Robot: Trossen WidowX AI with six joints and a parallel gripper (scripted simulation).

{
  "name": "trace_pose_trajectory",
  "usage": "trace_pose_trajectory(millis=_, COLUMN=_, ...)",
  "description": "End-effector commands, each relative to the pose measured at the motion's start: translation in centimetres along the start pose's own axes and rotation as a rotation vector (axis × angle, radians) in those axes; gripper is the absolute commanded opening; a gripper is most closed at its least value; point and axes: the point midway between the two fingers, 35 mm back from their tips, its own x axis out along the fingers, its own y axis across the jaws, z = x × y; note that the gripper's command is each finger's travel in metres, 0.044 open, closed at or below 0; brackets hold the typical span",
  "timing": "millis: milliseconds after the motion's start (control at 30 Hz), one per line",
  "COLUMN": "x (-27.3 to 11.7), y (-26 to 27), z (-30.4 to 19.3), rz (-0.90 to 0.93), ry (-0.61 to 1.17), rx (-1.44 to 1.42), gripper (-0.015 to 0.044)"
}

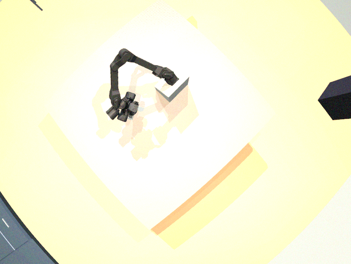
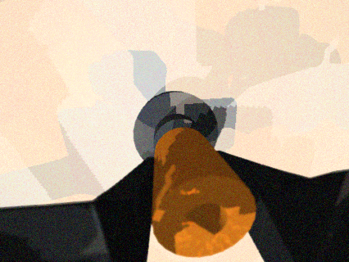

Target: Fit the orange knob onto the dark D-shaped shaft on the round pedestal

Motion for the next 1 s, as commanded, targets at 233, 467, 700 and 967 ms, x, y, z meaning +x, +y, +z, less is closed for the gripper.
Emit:
trace_pose_trajectory(millis=233, x=0.1, y=0.0, z=0.03, rz=-0.001, ry=0.001, rx=-0.007, gripper=0.0)
trace_pose_trajectory(millis=467, x=-0.39, y=0.0, z=-0.03, rz=-0.001, ry=0.001, rx=-0.016, gripper=0.0)
trace_pose_trajectory(millis=700, x=-0.24, y=0.0, z=-0.08, rz=-0.001, ry=0.001, rx=-0.209, gripper=0.0)
trace_pose_trajectory(millis=967, x=0.0, y=-0.04, z=0.0, rz=-0.001, ry=0.001, rx=-0.216, gripper=0.0)
